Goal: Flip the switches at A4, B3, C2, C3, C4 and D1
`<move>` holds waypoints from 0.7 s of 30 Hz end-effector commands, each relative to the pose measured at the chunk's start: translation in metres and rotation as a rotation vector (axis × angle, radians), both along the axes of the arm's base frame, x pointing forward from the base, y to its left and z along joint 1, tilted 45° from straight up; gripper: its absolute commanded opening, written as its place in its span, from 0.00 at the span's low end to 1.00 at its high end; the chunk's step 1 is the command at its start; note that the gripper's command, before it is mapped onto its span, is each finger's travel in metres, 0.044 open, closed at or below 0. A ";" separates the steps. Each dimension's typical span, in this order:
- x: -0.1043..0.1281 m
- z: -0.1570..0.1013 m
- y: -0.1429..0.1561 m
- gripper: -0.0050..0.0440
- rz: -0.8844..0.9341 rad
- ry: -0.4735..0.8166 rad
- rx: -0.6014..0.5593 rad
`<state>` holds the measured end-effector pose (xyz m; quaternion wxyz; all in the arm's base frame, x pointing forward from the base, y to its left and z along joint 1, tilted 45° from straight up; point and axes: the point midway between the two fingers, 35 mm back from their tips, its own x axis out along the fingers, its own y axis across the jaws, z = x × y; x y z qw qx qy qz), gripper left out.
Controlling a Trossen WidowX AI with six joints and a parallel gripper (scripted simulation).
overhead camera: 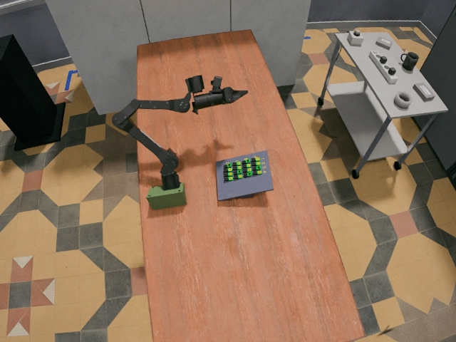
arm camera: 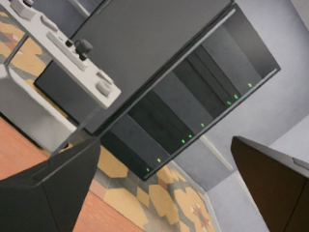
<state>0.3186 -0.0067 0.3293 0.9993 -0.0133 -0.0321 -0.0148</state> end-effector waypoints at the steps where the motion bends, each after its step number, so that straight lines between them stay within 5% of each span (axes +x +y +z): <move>1: -0.001 0.005 0.000 0.92 -0.001 -0.012 0.000; 17: -0.001 0.005 0.000 0.92 -0.001 -0.012 0.000; 21: 0.016 -0.016 -0.009 0.72 0.006 0.111 -0.030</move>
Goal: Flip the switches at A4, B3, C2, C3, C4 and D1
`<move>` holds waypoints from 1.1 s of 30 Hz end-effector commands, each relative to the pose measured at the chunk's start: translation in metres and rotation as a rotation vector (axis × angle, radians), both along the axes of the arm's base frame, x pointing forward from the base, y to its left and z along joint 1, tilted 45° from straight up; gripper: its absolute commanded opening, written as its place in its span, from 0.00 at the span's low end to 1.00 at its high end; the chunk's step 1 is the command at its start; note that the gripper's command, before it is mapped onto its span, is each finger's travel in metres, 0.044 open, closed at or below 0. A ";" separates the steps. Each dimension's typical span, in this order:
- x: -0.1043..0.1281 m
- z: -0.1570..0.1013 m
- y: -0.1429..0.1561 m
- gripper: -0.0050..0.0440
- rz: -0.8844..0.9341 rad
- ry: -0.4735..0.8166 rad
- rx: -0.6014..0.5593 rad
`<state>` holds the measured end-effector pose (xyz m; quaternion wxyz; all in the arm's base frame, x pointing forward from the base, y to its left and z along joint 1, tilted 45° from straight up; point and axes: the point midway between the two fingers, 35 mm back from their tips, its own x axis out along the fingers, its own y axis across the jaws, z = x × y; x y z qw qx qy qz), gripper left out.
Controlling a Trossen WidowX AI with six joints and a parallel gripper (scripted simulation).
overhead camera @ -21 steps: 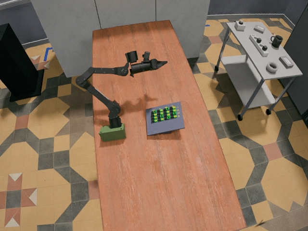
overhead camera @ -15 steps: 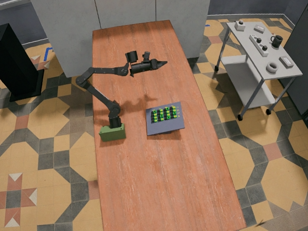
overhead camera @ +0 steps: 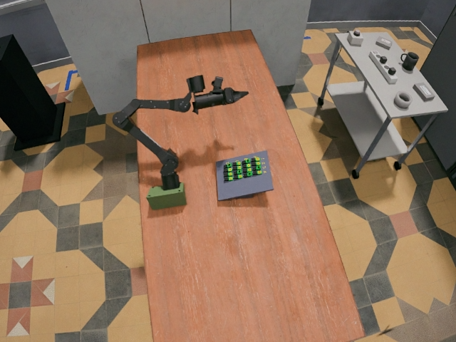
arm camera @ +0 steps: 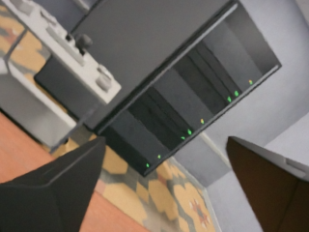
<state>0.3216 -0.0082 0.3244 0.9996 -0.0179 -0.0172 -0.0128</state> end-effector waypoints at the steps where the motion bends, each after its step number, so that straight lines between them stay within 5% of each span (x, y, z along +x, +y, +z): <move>1: 0.020 -0.024 -0.012 0.67 0.008 0.150 -0.031; 11: 0.047 -0.111 -0.051 0.18 0.075 0.577 0.003; 15: 0.046 -0.133 -0.061 0.10 0.099 0.684 0.042; 33: 0.017 -0.218 -0.095 0.10 0.273 1.103 0.400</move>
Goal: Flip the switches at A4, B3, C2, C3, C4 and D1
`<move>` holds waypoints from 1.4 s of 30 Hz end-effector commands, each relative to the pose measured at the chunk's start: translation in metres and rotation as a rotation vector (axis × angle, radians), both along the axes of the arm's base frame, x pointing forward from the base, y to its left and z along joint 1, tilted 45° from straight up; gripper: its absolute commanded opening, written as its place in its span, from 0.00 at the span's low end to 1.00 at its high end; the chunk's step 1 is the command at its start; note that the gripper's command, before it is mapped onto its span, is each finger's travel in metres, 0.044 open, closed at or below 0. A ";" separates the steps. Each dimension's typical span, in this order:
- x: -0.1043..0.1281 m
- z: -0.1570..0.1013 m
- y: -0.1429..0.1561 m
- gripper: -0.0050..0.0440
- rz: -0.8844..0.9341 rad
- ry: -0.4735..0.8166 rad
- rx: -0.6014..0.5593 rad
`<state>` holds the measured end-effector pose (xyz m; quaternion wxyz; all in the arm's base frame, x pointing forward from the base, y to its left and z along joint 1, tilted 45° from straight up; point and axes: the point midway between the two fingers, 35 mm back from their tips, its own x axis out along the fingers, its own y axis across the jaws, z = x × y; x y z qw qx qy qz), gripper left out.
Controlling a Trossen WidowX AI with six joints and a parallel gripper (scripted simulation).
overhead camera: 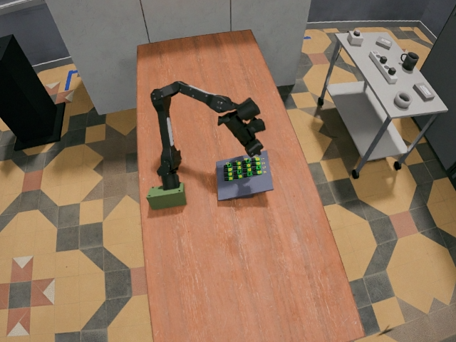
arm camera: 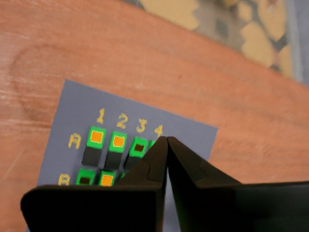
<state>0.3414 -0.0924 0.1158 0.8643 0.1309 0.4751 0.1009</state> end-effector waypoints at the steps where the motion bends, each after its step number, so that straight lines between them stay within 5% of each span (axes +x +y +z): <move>1: -0.005 -0.012 -0.013 0.10 0.017 0.095 0.114; 16: -0.033 -0.032 -0.021 0.05 -0.019 0.291 0.457; 42: -0.023 -0.066 0.014 0.00 -0.035 0.283 0.473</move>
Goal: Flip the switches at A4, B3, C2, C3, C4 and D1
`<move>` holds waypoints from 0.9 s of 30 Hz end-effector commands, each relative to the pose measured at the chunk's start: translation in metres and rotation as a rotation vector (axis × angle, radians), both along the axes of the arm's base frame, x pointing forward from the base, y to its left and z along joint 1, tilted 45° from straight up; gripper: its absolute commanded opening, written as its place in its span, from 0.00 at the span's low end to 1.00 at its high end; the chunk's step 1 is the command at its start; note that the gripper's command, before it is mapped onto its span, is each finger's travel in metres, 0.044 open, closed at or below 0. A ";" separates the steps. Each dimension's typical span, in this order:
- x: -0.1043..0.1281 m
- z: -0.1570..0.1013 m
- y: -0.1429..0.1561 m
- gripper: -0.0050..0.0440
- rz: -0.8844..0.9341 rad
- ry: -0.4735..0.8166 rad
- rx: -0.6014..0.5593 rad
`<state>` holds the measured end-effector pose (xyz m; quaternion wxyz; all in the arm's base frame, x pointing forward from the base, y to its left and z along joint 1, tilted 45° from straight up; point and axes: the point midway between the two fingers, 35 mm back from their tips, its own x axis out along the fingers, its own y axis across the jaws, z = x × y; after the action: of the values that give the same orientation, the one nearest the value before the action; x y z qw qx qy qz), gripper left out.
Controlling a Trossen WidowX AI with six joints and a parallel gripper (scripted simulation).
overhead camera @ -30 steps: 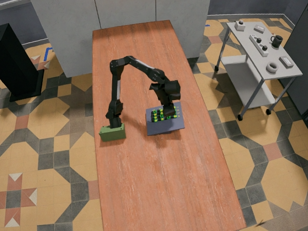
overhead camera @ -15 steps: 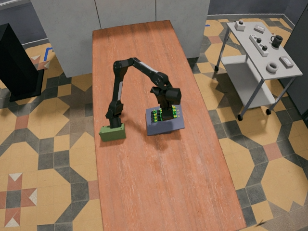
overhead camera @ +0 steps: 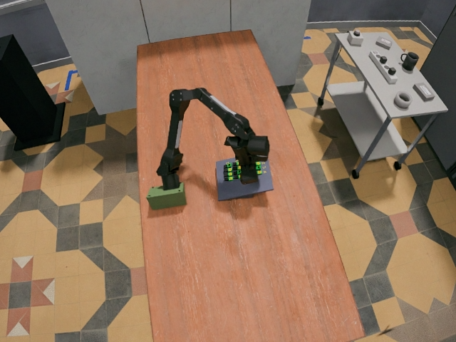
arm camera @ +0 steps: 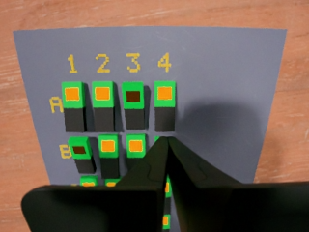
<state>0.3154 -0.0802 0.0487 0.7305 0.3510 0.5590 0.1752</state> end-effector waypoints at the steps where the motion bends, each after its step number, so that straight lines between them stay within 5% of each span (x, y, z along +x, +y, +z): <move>1: 0.003 0.001 0.002 0.00 -0.006 -0.017 -0.004; 27: 0.009 -0.006 0.007 0.00 -0.006 -0.025 -0.013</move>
<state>0.3216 -0.0714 0.0391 0.7346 0.3487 0.5555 0.1736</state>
